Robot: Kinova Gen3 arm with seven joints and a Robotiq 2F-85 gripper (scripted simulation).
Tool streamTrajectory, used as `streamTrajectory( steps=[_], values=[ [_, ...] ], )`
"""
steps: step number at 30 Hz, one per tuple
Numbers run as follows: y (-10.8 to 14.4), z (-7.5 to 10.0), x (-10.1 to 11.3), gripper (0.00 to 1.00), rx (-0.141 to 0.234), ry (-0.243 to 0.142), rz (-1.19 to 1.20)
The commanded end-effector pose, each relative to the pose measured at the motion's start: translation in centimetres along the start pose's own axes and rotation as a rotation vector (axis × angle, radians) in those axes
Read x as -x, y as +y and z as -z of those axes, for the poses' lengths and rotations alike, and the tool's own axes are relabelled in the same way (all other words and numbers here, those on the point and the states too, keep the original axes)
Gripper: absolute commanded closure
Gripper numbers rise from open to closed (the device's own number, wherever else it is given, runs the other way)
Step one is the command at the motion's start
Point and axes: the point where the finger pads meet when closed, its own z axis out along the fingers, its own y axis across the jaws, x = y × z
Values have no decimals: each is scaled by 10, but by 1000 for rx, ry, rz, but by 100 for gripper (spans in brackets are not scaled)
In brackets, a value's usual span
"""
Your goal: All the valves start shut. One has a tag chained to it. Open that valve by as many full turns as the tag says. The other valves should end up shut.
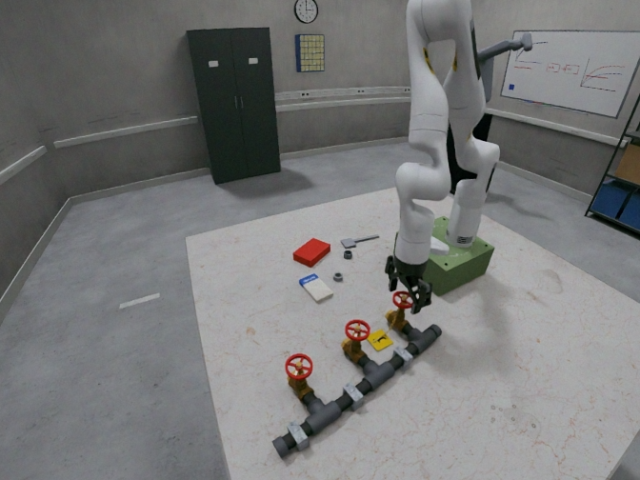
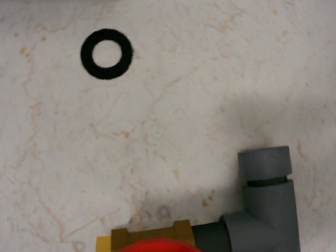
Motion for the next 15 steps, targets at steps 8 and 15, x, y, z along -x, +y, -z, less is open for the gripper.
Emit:
streamTrajectory(
  steps=[8,15],
  values=[
    [0,0,0,0,-11,-29,-632],
    [0,0,0,0,-9,-34,-898]
  ],
)
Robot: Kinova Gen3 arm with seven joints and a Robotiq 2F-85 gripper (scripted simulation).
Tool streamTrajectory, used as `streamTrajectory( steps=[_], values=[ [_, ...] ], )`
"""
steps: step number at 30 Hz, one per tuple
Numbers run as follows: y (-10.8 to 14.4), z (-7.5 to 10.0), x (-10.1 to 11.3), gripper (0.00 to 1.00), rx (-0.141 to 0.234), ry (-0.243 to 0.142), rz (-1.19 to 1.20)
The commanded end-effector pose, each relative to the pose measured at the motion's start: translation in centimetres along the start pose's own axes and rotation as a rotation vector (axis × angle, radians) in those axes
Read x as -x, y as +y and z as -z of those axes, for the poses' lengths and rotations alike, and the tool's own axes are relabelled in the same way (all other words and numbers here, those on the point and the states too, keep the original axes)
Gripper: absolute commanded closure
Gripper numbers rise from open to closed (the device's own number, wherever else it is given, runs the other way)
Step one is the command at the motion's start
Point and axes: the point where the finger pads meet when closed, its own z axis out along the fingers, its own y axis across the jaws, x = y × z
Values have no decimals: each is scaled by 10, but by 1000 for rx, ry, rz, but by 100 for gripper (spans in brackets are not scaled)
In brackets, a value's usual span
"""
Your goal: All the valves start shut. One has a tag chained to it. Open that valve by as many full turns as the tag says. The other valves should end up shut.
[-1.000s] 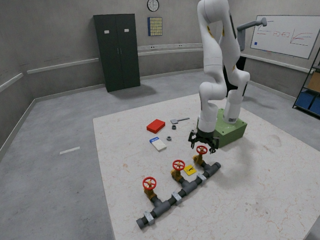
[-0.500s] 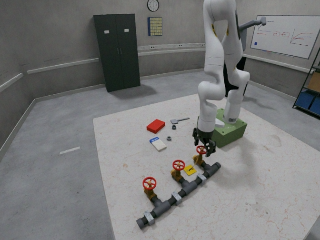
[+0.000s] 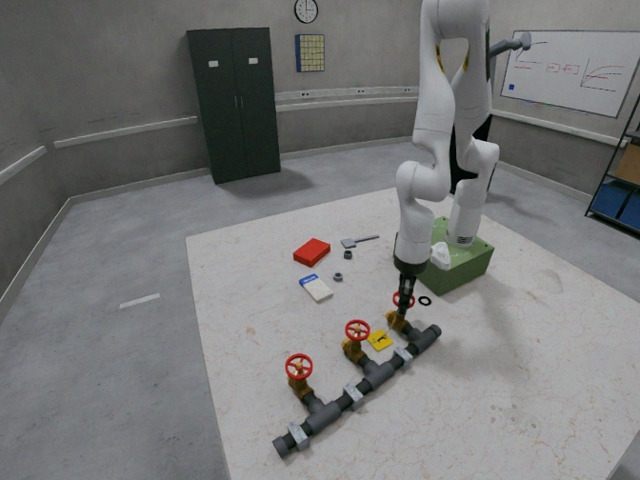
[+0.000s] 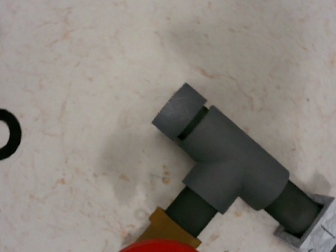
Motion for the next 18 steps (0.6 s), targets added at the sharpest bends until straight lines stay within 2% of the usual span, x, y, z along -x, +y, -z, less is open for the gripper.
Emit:
streamTrajectory(
  steps=[1,10,18],
  values=[
    [0,0,-1,0,-4,-33,-204],
    [0,0,-1,0,1,-33,-513],
    [0,0,-1,0,3,-33,-634]
  ],
)
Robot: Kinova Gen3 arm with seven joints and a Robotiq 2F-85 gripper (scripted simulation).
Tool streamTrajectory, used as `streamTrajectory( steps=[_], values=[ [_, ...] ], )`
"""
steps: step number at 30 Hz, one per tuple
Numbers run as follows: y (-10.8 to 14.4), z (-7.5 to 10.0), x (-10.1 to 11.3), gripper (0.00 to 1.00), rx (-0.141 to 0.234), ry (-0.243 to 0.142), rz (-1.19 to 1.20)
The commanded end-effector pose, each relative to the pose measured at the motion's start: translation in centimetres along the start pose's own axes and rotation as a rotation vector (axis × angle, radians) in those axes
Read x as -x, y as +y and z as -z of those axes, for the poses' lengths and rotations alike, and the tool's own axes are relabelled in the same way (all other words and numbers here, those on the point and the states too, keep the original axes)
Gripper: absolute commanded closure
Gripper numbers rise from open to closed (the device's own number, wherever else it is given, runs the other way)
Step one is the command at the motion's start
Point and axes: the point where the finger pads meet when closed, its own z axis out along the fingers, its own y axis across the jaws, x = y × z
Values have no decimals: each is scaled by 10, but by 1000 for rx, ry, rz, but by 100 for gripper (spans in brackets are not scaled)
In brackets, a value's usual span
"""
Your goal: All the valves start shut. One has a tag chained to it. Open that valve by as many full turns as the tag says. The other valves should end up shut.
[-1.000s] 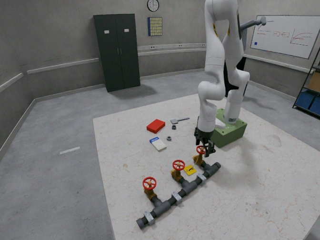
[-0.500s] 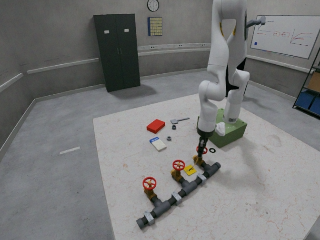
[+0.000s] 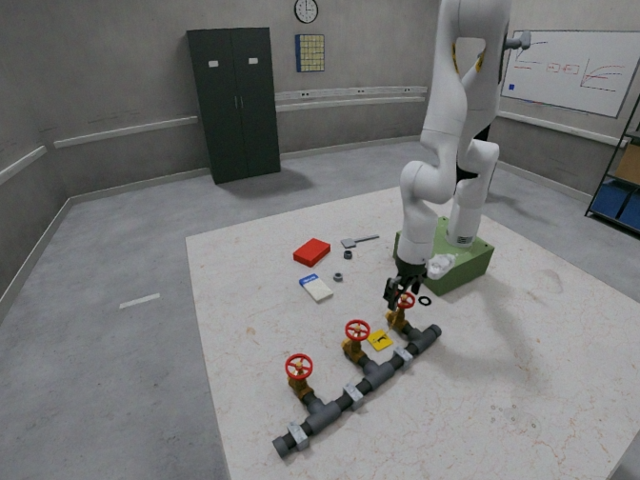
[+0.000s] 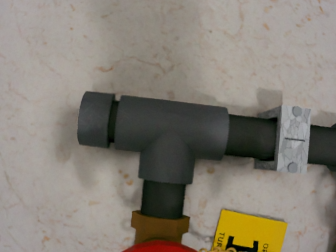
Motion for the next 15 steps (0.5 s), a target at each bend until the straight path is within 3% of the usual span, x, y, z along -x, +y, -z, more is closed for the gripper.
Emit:
streamTrajectory(
  steps=[1,15],
  values=[
    [0,0,0,0,2,-6,-64],
    [0,0,0,0,2,-6,-124]
  ],
)
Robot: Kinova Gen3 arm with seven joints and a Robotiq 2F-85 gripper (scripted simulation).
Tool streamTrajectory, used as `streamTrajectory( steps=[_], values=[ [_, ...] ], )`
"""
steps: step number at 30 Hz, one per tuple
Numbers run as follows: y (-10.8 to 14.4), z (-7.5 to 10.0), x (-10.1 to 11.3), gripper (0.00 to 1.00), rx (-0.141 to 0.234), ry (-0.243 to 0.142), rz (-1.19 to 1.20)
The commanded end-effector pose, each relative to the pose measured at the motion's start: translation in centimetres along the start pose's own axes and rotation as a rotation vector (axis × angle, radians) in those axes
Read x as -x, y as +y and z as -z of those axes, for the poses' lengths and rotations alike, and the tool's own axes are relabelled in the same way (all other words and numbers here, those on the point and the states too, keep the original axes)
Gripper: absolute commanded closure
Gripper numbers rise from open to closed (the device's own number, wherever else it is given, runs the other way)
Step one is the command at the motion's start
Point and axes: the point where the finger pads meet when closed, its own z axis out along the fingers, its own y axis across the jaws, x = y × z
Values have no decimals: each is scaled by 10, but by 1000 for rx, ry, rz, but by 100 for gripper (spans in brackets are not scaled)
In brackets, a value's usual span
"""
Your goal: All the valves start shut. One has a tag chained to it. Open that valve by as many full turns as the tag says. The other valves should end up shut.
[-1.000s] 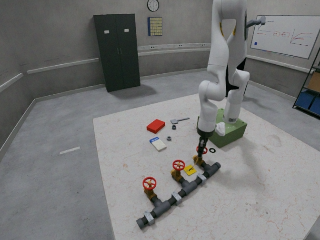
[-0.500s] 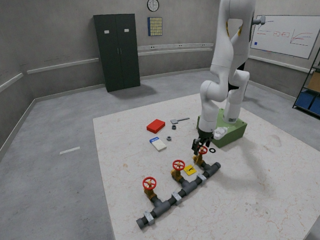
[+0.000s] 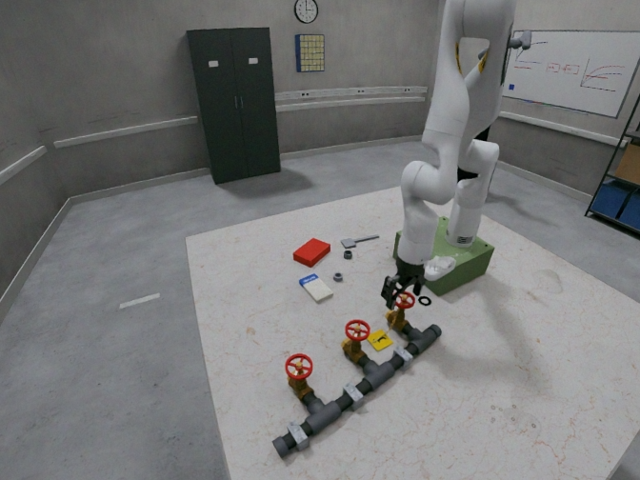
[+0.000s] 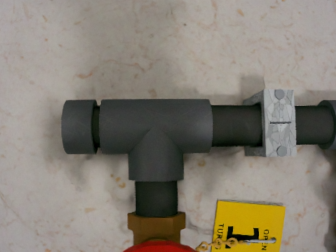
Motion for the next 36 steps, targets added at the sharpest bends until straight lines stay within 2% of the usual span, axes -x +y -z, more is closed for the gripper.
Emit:
streamTrajectory(
  steps=[1,2,36],
  values=[
    [1,1,0,0,2,0,-2],
    [1,1,0,37,2,0,-2],
    [1,1,0,37,2,0,27]
  ],
)
